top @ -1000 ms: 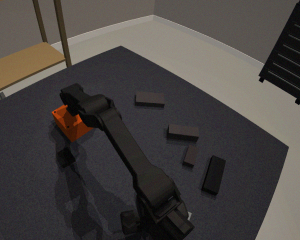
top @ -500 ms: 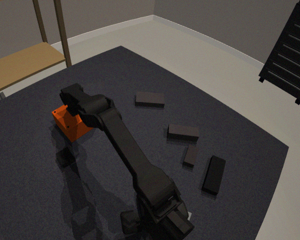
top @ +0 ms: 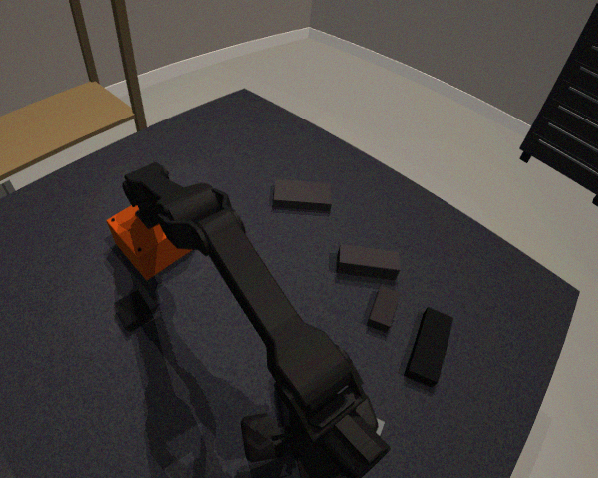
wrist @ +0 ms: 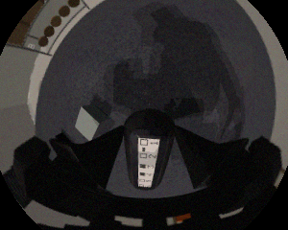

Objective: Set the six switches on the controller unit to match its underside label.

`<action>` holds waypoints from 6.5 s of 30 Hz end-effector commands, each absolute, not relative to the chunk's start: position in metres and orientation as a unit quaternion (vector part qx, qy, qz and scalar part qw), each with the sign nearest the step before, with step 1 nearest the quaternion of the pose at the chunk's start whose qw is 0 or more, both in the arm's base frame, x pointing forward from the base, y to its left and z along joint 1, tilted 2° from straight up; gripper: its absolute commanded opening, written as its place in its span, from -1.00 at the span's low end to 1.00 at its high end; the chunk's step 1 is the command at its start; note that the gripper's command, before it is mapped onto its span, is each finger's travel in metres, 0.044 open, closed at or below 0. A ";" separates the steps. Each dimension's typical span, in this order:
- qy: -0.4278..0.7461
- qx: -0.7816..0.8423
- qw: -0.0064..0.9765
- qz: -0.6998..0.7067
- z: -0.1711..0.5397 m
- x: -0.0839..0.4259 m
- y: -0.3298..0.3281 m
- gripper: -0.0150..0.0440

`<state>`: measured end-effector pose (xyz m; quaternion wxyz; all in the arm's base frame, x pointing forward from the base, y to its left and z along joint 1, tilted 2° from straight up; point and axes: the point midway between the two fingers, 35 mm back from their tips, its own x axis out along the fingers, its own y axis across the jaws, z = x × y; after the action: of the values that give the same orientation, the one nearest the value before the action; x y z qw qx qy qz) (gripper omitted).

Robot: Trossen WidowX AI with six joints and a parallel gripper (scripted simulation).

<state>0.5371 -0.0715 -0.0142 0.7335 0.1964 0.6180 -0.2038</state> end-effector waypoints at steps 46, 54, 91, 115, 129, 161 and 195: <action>0.622 0.196 0.730 -0.206 0.014 0.529 -0.064 0.65; 0.628 0.195 0.725 -0.207 0.013 0.526 -0.063 0.65; 0.636 0.194 0.717 -0.208 0.036 0.515 -0.055 0.65; 0.646 0.193 0.708 -0.210 0.050 0.505 -0.047 0.65; 0.653 0.192 0.702 -0.212 0.057 0.498 -0.042 0.65; 0.666 0.201 0.684 -0.220 0.070 0.482 -0.029 0.65; 0.666 0.202 0.683 -0.220 0.079 0.461 -0.014 0.65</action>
<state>0.4642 -0.0200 0.0783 0.6853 0.1984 0.6640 -0.2239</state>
